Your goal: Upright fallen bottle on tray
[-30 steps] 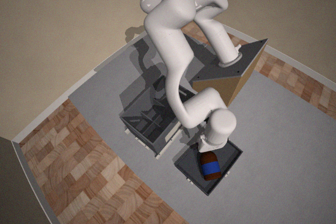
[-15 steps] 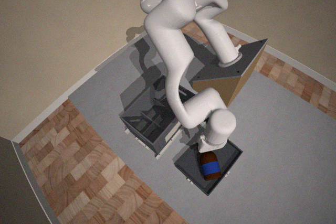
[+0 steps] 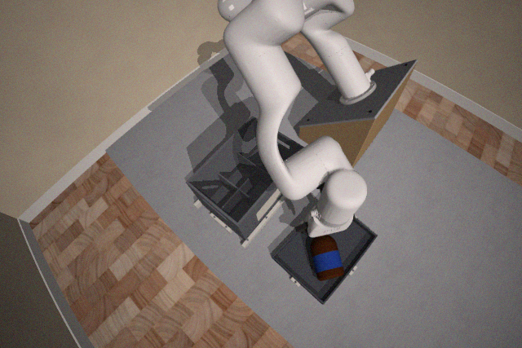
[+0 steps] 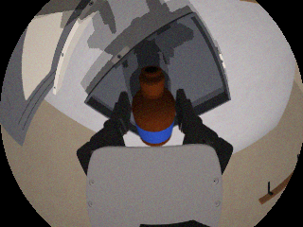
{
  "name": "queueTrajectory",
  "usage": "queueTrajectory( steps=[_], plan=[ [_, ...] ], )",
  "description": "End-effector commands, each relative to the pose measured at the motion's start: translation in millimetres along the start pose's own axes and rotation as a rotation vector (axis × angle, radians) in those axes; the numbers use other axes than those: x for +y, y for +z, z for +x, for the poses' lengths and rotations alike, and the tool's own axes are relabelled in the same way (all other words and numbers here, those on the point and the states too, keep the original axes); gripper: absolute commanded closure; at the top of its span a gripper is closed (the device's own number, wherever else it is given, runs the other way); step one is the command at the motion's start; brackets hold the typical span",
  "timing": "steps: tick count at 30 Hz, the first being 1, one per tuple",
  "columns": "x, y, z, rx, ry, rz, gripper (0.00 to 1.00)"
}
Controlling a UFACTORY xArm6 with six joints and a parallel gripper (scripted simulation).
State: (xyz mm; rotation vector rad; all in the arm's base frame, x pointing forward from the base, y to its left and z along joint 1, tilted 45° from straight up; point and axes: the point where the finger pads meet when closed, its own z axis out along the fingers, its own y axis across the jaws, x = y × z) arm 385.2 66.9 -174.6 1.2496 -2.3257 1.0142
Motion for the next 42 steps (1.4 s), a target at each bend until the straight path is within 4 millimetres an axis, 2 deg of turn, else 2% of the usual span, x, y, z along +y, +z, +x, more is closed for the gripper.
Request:
queueTrajectory(
  steps=[1,23,42],
  plan=[
    [-1,-1,-1,-0.003,0.001,0.001,0.35],
    [-1,4,-1,-0.003,0.001,0.001,0.35],
    [-1,24,-1,-0.003,0.001,0.001,0.35]
  ],
)
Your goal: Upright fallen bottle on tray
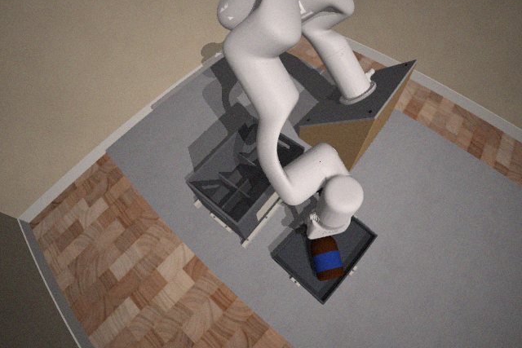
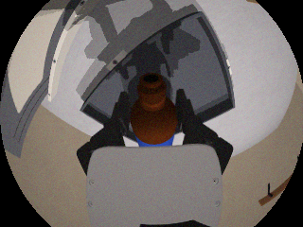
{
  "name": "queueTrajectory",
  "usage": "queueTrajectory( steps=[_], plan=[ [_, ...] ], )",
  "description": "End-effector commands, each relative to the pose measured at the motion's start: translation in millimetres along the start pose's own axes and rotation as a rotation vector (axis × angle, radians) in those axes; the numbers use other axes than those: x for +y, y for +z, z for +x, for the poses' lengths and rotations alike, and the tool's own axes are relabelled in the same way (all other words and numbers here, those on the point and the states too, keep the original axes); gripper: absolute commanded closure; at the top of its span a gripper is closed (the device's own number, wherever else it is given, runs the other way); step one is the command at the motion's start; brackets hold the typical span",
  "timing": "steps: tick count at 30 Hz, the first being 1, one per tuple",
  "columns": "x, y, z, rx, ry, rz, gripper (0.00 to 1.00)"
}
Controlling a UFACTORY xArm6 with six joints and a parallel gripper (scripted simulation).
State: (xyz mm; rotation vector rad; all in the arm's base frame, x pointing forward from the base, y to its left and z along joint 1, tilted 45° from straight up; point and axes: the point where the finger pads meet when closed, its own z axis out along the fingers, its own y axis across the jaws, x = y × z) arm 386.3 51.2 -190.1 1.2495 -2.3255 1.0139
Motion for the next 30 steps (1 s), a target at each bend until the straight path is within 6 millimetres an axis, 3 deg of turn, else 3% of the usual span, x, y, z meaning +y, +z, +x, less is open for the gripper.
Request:
queueTrajectory(
  steps=[1,30],
  plan=[
    [-1,3,-1,-0.004,0.001,0.002,0.35],
    [-1,17,-1,-0.004,0.001,0.002,0.35]
  ],
)
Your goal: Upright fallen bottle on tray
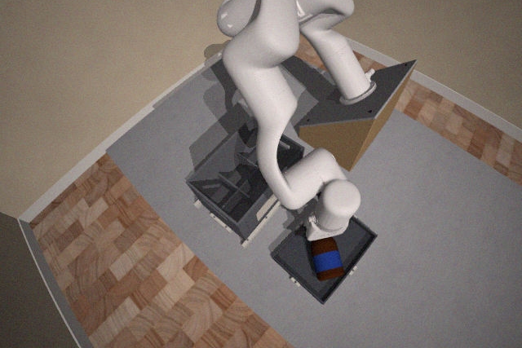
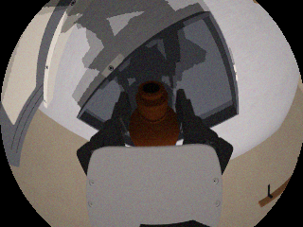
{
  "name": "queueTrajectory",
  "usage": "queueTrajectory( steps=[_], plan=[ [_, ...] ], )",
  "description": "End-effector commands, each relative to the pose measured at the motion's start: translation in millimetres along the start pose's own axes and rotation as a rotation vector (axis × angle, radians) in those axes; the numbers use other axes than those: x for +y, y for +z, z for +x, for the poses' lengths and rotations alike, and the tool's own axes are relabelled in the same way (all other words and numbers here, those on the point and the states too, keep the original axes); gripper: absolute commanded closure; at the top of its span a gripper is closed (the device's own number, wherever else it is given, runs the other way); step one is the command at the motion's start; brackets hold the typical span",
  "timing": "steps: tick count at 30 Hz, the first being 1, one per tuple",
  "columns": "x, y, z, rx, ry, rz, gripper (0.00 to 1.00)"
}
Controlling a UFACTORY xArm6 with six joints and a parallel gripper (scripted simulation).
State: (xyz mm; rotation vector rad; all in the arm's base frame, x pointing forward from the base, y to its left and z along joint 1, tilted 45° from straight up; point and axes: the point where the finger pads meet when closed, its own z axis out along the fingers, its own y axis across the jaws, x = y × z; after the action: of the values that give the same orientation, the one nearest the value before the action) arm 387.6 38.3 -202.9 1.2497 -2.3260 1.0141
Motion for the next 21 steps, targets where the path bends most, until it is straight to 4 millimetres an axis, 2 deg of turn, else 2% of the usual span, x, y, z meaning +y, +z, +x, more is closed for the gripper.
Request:
queueTrajectory(
  steps=[1,9,10,21],
  plan=[
    [-0.8,-1.2,-1.2,-0.003,0.001,0.001,0.35],
    [-0.8,-1.2,-1.2,-0.003,0.001,0.001,0.35],
    [-0.8,-1.2,-1.2,-0.003,0.001,0.001,1.0],
    [-0.8,-1.2,-1.2,-0.003,0.001,0.001,1.0]
  ],
)
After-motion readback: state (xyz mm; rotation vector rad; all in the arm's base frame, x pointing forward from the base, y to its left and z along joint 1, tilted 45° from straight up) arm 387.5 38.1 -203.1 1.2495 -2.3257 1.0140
